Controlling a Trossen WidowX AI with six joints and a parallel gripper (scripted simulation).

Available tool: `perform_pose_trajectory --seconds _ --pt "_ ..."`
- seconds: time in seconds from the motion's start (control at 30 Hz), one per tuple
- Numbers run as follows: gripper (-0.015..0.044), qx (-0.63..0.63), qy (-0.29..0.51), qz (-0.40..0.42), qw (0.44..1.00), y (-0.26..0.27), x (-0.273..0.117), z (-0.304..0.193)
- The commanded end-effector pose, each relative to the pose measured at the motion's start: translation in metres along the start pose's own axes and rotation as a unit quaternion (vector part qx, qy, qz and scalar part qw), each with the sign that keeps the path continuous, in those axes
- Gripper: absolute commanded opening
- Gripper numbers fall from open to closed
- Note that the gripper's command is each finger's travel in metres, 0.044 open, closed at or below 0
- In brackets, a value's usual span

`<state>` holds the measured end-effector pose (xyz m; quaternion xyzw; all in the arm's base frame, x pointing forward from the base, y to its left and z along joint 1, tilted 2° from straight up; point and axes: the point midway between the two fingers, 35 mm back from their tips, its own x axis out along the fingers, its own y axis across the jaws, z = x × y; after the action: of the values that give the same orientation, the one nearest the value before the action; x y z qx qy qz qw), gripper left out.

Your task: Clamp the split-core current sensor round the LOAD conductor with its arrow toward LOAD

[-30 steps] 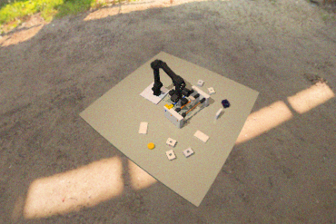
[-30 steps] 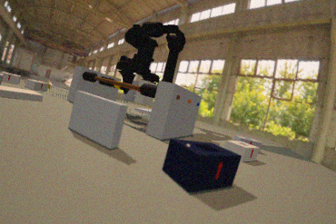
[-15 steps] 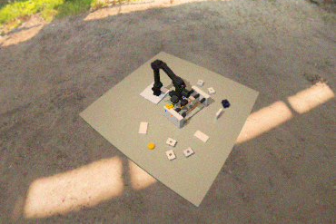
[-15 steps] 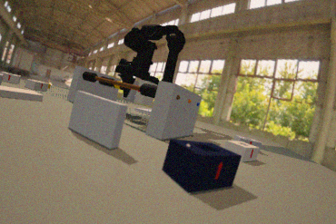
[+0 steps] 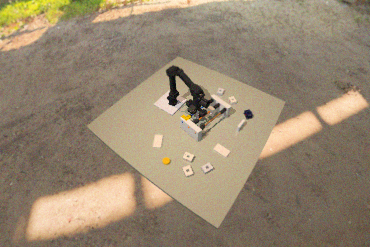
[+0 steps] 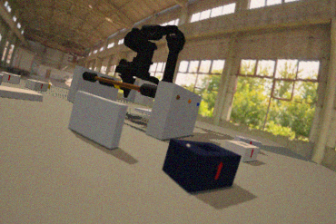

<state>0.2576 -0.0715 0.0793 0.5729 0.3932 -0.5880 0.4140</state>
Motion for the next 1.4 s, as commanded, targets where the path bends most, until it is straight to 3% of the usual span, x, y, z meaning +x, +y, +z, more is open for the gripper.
perform_pose_trajectory --seconds 0.0,0.37,1.37 --pt "0.0287 0.000 0.000 0.001 1.000 0.0003 -0.0005 0.0000" --pt "0.0000 0.000 0.000 0.001 1.000 0.0003 -0.0005 0.0000" --pt "0.0000 0.000 0.000 0.001 1.000 0.0003 -0.0005 0.0000"
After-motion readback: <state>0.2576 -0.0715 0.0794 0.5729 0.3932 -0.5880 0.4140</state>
